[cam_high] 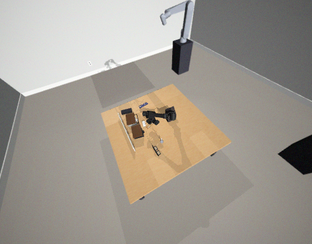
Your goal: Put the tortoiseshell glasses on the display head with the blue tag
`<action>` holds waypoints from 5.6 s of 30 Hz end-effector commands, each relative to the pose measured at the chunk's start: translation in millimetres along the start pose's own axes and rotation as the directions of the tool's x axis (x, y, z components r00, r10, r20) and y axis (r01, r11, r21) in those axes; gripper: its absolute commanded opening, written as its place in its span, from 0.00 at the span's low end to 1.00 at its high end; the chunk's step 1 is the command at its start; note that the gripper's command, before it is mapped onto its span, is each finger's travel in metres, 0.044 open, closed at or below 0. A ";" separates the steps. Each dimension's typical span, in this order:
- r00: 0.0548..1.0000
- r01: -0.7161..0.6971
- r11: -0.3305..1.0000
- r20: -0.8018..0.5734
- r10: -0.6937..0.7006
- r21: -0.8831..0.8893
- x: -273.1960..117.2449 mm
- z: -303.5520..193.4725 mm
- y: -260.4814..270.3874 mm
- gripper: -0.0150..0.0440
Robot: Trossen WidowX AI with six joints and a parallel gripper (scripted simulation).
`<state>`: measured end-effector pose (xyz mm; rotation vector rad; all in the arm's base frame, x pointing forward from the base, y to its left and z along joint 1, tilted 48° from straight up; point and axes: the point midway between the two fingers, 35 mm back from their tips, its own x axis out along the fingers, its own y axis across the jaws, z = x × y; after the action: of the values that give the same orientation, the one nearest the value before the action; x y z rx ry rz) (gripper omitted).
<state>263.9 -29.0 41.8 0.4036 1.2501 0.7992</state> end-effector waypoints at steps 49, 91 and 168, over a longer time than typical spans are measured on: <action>1.000 -0.005 0.874 0.004 0.009 -0.486 -1.4 -0.7 234.2 0.25; 1.000 -0.008 0.874 0.006 0.012 -0.486 56.4 -14.8 235.9 0.25; 1.000 -0.008 0.874 0.005 0.012 -0.485 56.6 -40.4 232.1 0.25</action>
<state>157.8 161.9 146.5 0.0003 0.9888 1.0880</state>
